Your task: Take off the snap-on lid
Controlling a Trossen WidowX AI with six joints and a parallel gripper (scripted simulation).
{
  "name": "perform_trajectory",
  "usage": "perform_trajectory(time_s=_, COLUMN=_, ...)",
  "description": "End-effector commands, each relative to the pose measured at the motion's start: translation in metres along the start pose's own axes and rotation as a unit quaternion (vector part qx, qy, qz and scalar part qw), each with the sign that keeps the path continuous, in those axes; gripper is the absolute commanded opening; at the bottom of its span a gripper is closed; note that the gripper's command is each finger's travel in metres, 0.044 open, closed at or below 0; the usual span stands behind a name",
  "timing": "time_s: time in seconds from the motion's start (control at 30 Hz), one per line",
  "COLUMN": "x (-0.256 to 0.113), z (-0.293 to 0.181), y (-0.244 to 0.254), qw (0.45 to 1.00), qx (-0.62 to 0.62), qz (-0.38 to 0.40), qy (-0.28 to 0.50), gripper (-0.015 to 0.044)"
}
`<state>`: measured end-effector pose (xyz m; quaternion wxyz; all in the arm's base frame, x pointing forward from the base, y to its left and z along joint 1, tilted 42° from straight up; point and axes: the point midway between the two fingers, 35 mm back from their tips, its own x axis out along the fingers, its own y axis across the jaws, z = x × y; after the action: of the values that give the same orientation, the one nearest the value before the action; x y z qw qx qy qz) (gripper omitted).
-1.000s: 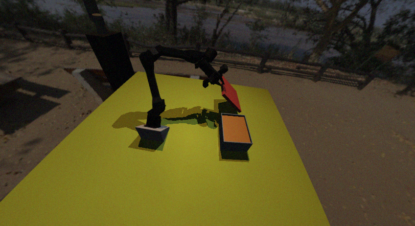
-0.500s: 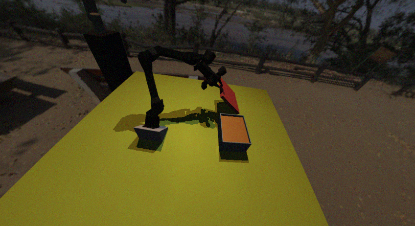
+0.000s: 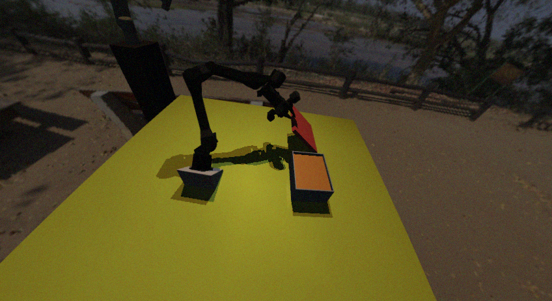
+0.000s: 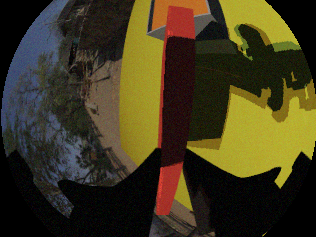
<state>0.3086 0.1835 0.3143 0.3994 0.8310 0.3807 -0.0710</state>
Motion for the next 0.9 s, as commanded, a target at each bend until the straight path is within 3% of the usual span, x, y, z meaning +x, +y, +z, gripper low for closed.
perform_trajectory(time_s=0.0, x=0.001, z=0.0, y=0.001, qw=1.0, qx=0.002, qz=0.01, qy=-0.001, gripper=0.0)
perform_trajectory(time_s=0.87, x=0.014, z=0.0, y=-0.014, qw=1.0, qx=0.002, qz=0.01, qy=-0.001, gripper=0.0)
